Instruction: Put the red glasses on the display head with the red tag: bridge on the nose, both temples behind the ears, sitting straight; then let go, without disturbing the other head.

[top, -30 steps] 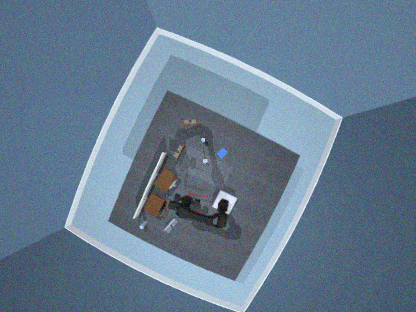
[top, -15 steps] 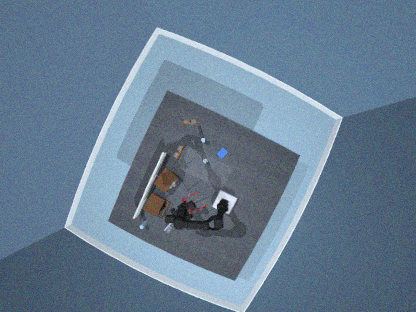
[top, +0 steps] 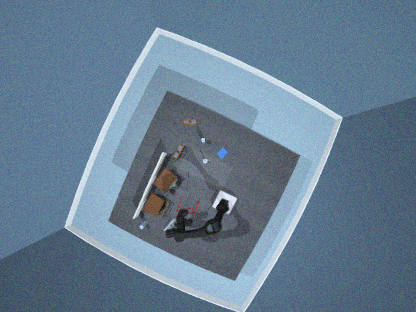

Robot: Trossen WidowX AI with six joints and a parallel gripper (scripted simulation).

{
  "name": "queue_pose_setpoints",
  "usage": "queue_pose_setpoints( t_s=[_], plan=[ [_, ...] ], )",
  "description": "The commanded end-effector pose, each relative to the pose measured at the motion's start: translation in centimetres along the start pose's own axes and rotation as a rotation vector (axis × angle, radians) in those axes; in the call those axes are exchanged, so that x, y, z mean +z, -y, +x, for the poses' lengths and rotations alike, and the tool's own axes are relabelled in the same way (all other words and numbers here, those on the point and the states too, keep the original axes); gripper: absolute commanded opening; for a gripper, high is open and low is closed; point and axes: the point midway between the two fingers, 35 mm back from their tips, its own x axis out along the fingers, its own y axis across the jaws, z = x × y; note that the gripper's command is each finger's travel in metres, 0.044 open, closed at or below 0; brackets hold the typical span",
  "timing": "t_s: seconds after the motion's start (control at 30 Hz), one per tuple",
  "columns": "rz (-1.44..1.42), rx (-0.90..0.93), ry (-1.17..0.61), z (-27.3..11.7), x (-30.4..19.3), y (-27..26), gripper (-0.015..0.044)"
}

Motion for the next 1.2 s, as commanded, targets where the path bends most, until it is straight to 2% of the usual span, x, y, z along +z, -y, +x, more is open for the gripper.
queue_pose_setpoints(
  t_s=[0.0, 0.4, 1.17],
  plan=[
    [-0.208, 0.034, -0.064, -1.4, -0.1, 1.5, 0.0],
    [-0.726, 0.142, -0.228, -5.6, 0.5, 5.7, 0.0],
    [-0.692, 0.123, -0.221, -5.4, 0.6, 5.6, 0.0]
  ],
)
